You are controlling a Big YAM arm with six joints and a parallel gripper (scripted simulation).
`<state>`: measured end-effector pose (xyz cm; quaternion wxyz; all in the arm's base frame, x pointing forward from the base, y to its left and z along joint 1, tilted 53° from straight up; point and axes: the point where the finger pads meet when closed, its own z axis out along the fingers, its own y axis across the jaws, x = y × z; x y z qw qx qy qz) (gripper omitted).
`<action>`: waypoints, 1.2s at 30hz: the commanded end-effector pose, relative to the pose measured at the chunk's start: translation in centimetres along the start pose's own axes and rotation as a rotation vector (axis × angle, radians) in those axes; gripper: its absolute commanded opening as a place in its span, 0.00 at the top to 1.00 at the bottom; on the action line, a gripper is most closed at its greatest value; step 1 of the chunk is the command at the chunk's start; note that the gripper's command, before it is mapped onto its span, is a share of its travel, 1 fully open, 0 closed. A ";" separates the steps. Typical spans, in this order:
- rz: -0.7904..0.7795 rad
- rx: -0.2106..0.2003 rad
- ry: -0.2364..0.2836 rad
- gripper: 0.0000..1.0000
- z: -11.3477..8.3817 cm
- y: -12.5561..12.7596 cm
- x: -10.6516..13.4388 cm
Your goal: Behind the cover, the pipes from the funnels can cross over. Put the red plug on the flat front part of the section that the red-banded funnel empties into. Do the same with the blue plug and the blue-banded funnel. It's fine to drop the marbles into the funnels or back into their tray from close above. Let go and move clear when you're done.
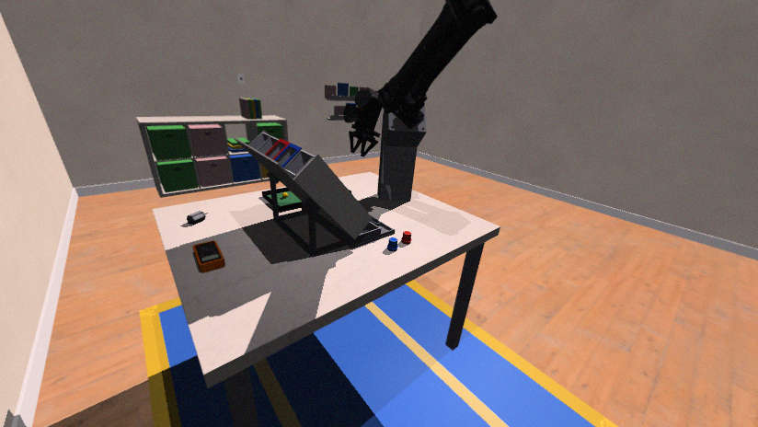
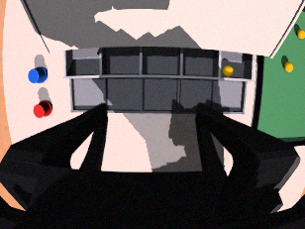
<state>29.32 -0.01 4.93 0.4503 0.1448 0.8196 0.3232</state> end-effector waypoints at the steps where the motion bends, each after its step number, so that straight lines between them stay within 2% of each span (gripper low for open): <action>1: 0.022 -0.008 0.029 0.37 0.3 1.0 0.8; 13: 0.015 -0.012 0.090 0.37 2.4 5.7 2.2; 15: 0.015 -0.012 0.090 0.37 2.4 5.7 2.2; 23: 0.016 -0.013 0.149 0.37 4.0 9.7 3.8; 24: 0.023 0.001 0.175 0.37 4.4 9.7 4.6; 30: 0.021 0.004 0.229 0.37 5.9 13.1 6.1; 32: 0.021 0.004 0.229 0.37 5.9 13.1 6.1; 36: 0.020 0.005 0.266 0.37 6.9 15.5 7.1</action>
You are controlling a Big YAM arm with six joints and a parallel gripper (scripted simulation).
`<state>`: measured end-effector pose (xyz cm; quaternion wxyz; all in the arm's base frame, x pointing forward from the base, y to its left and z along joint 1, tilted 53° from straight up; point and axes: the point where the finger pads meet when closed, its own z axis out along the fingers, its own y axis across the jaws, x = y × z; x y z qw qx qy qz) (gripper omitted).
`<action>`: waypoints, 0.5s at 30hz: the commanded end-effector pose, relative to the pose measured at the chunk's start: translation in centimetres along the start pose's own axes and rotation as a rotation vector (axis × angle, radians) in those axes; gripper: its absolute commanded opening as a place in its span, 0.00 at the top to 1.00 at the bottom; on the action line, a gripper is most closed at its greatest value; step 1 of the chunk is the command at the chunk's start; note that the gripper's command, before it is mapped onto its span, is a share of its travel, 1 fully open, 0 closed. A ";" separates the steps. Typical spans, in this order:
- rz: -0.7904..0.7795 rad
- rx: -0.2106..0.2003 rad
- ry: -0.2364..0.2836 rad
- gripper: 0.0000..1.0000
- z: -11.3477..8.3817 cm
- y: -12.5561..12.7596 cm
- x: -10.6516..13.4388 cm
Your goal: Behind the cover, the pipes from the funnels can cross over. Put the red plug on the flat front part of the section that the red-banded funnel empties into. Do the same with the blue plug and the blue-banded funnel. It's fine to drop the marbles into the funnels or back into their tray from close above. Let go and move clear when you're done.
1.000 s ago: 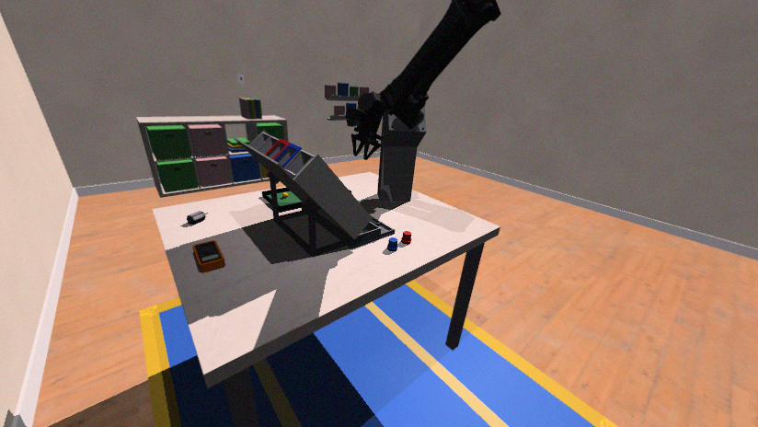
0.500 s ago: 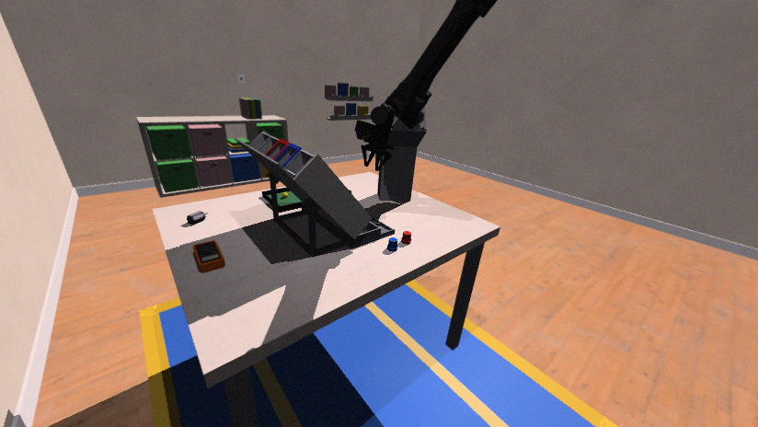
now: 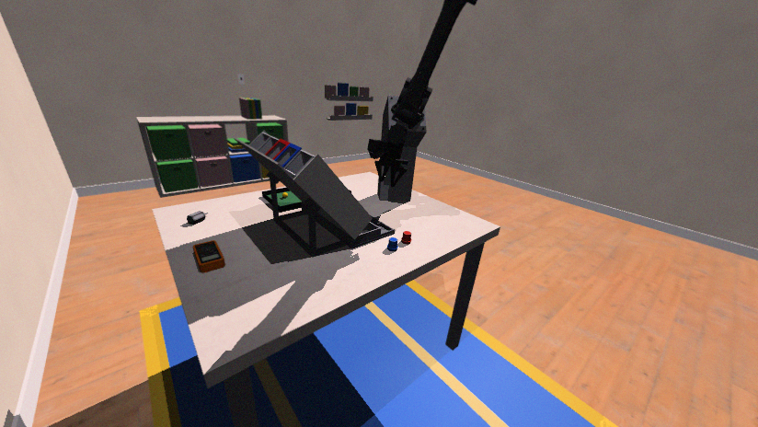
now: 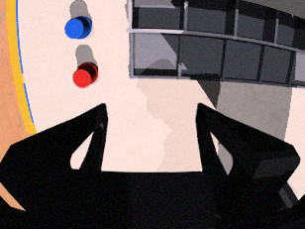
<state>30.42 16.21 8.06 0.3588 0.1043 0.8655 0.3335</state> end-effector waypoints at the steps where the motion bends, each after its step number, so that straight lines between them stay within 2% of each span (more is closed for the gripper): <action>1: 0.031 -0.001 0.055 0.37 1.3 2.0 1.2; 11: 0.028 0.001 0.143 0.37 4.2 7.7 3.0; 15: 0.027 0.002 0.156 0.37 4.6 8.6 3.3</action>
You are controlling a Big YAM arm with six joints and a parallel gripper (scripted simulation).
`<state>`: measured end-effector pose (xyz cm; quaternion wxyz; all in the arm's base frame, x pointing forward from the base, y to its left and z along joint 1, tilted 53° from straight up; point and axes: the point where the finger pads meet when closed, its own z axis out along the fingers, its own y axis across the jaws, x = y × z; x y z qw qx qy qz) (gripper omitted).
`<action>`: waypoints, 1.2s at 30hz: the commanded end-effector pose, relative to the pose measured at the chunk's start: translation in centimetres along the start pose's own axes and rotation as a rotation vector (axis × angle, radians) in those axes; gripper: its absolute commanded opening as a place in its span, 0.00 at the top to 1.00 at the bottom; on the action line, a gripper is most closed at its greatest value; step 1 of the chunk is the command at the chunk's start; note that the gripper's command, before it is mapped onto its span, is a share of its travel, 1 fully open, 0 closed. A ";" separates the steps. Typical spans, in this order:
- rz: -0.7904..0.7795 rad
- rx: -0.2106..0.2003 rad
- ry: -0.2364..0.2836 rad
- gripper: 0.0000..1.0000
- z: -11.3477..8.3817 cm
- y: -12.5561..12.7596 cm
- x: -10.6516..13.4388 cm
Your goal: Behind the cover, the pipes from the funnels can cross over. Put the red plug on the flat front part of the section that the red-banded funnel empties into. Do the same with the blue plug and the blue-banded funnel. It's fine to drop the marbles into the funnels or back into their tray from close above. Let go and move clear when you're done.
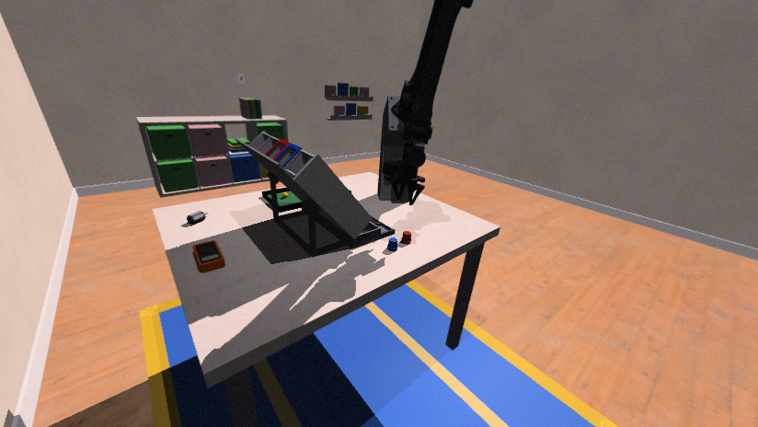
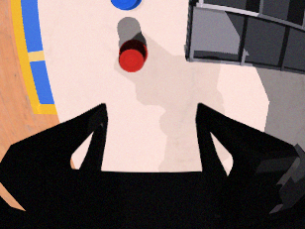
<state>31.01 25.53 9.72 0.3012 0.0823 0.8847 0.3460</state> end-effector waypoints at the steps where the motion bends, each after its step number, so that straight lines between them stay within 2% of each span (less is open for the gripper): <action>1: 0.023 0.013 0.031 0.37 0.7 0.8 0.7; 7: 0.022 0.012 0.050 0.37 1.4 2.1 1.0; 9: 0.021 -0.002 0.042 0.37 1.1 2.8 0.7; 13: 0.023 0.010 0.052 0.37 1.4 2.3 1.1; 36: 0.015 0.010 0.053 0.37 1.4 2.3 1.1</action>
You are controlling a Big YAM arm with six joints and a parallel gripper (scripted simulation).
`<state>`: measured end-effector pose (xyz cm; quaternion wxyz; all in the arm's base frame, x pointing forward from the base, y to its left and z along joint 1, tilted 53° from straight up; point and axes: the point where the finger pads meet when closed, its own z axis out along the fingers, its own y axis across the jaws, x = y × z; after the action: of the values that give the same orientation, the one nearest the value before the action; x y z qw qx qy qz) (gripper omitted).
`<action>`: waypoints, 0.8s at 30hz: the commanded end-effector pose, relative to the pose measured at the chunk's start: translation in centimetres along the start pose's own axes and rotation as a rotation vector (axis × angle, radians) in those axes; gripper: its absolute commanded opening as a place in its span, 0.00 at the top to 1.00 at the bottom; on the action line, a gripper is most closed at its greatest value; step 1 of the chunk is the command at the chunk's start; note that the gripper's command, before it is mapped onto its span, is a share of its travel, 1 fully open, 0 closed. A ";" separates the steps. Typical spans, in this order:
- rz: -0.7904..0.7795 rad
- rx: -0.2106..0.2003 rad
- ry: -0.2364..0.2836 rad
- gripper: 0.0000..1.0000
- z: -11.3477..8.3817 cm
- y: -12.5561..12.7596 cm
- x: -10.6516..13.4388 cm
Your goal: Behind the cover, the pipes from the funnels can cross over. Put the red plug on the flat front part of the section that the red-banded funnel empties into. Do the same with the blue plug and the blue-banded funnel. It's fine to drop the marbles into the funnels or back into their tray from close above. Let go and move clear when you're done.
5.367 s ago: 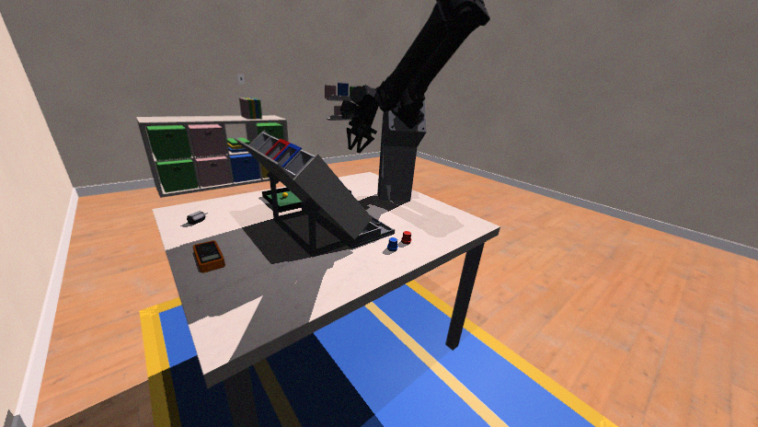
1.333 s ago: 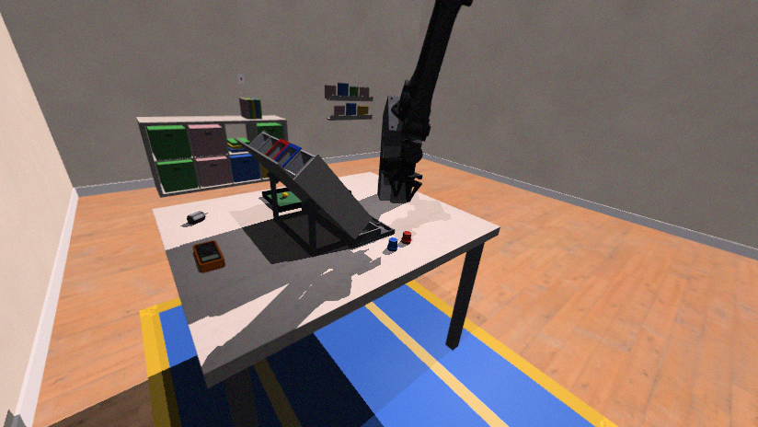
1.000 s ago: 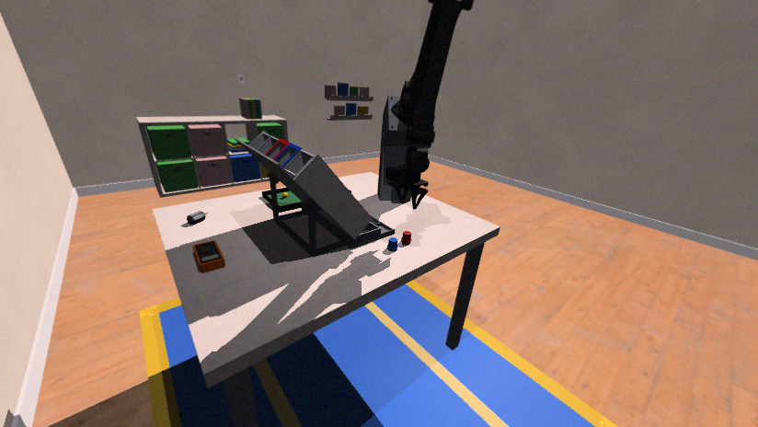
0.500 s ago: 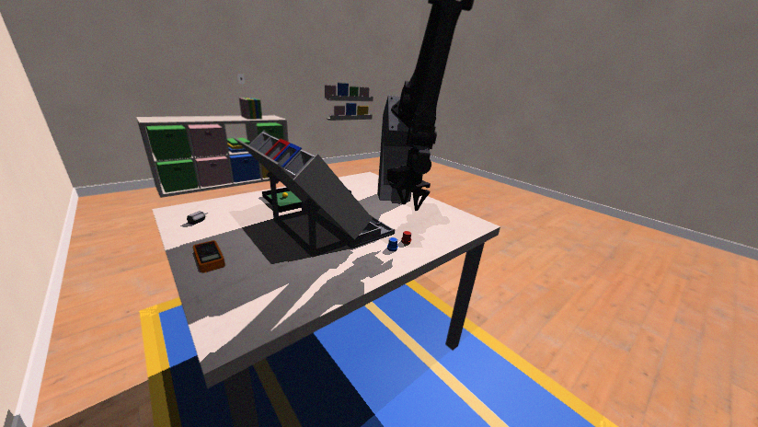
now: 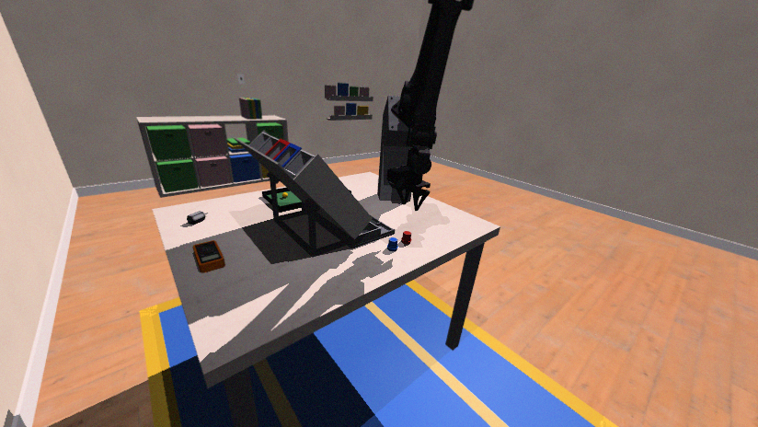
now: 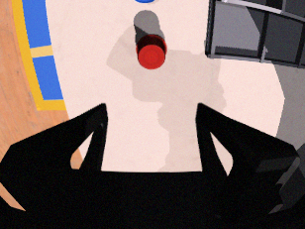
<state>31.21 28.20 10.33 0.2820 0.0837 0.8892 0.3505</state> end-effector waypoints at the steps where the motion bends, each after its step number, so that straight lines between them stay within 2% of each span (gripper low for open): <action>1: -0.003 0.011 0.016 0.37 0.1 -0.1 0.6; 15: -0.003 0.012 0.016 0.37 0.1 -0.1 0.6; 17: -0.003 0.008 0.015 0.37 0.4 0.0 0.6; 18: -0.004 -0.006 0.005 0.37 0.5 0.4 0.3; 24: 0.002 -0.005 0.004 0.37 2.5 0.4 0.3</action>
<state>31.89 28.80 9.31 0.2795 0.0852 0.8914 0.3465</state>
